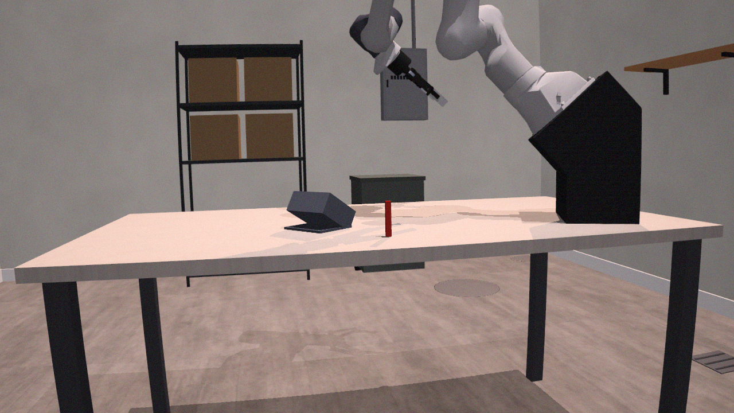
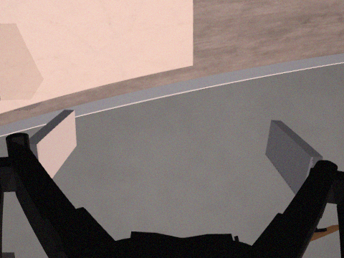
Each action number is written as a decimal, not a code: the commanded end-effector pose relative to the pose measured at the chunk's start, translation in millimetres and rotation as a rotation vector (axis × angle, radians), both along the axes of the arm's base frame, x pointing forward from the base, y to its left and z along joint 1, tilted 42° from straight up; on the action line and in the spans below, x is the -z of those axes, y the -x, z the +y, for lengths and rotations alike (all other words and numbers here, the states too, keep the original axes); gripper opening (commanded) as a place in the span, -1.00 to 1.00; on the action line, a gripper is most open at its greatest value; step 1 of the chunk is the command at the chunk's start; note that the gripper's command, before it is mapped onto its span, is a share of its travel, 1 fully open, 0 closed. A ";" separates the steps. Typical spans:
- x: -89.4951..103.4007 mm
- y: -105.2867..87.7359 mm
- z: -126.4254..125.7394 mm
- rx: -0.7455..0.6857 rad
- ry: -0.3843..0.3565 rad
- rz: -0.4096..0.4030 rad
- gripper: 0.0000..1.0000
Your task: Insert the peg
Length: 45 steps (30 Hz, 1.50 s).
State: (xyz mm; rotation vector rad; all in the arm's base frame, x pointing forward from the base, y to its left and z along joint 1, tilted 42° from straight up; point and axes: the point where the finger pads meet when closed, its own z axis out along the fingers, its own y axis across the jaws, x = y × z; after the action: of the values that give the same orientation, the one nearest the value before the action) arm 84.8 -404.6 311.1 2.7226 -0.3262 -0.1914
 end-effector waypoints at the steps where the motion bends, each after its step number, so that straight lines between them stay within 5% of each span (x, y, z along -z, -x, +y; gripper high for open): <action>1: -0.1 0.0 0.0 0.000 0.000 0.000 1.00; 20: -0.2 -10.3 -0.4 -0.002 0.014 0.002 1.00; 32: 1.0 -148.9 27.5 -0.061 0.188 -0.027 1.00; 34: 1.0 -148.9 27.5 -0.061 0.188 -0.027 1.00; 41: 9.8 -233.8 74.1 -0.122 0.274 -0.094 1.00; 45: 14.5 -267.0 98.3 -0.147 0.305 -0.137 1.00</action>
State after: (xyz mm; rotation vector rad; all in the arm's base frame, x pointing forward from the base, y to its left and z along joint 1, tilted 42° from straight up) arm 321.8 -318.0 298.2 2.4970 -0.0139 -0.0397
